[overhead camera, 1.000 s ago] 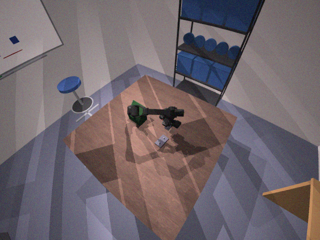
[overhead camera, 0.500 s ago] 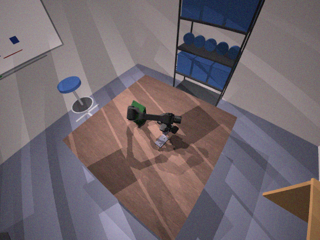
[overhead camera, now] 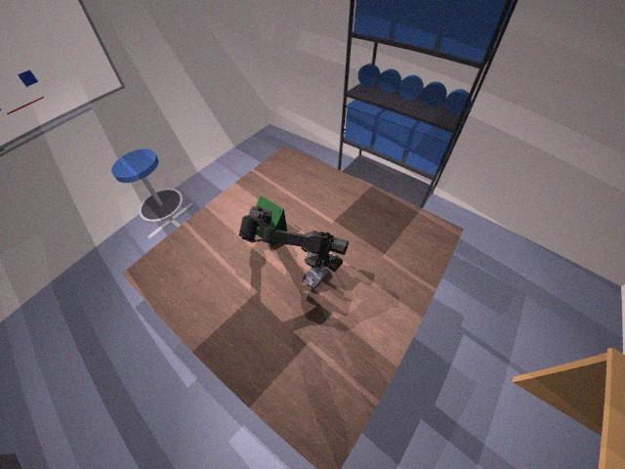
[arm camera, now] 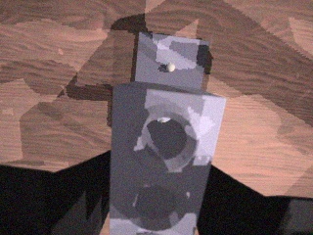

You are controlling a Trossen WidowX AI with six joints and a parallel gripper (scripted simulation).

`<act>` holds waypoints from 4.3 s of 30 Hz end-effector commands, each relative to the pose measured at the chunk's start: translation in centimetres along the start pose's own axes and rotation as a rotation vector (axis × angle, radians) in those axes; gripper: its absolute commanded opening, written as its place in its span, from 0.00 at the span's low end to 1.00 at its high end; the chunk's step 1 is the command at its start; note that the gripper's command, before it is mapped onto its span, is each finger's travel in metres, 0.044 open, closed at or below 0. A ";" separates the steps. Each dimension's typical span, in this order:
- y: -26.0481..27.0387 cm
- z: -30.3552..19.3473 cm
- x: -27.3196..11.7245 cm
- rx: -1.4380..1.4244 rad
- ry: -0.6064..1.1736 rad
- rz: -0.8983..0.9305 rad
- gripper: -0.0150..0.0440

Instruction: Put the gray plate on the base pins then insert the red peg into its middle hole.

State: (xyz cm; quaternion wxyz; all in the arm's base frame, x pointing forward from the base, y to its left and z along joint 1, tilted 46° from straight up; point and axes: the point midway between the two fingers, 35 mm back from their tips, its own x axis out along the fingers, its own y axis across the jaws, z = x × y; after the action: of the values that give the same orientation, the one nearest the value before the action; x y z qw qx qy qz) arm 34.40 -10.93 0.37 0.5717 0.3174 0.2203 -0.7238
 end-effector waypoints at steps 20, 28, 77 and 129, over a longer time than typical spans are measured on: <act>-0.5 3.1 1.6 0.016 -0.019 0.000 0.25; -0.5 3.1 1.6 0.016 -0.019 0.000 0.25; -0.3 3.4 5.1 0.026 -0.016 0.001 0.57; -12.2 -13.9 -3.4 -0.490 -0.008 -0.005 1.00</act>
State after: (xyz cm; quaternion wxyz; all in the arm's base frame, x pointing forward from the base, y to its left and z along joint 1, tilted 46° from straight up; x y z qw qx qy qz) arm 26.37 4.33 -7.00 0.6287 0.1718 0.3858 -0.6530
